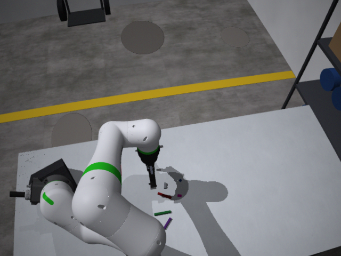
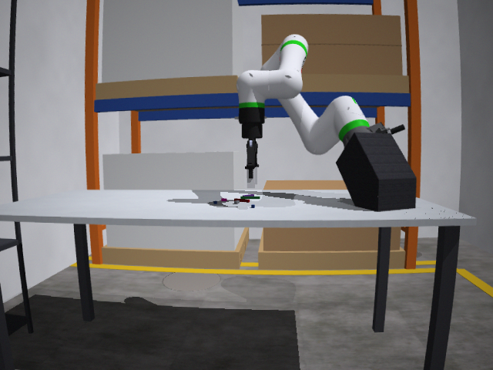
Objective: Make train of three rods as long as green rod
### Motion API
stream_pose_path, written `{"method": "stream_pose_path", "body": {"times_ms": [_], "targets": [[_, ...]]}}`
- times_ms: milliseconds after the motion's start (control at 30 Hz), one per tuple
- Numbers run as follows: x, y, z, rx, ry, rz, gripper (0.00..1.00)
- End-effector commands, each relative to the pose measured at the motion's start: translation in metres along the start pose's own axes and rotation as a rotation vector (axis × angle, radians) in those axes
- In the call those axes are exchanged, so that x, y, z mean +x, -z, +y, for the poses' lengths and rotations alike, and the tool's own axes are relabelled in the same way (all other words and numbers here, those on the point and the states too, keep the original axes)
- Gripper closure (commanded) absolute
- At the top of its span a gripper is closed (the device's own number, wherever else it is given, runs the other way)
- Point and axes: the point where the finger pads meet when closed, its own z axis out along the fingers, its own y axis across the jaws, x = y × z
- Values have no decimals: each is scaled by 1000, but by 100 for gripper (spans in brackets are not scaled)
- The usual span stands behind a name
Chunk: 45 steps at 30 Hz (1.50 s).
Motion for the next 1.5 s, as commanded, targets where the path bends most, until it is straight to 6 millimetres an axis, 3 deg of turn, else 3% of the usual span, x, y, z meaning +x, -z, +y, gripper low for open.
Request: {"method": "stream_pose_path", "body": {"times_ms": [0,300,633,1467], "targets": [[0,0,0,0,0,0,0],[-1,0,0,0,-20,0,0],[-5,1,0,-1,-173,0,0],[-28,6,-1,-2,-1073,-1,0]]}}
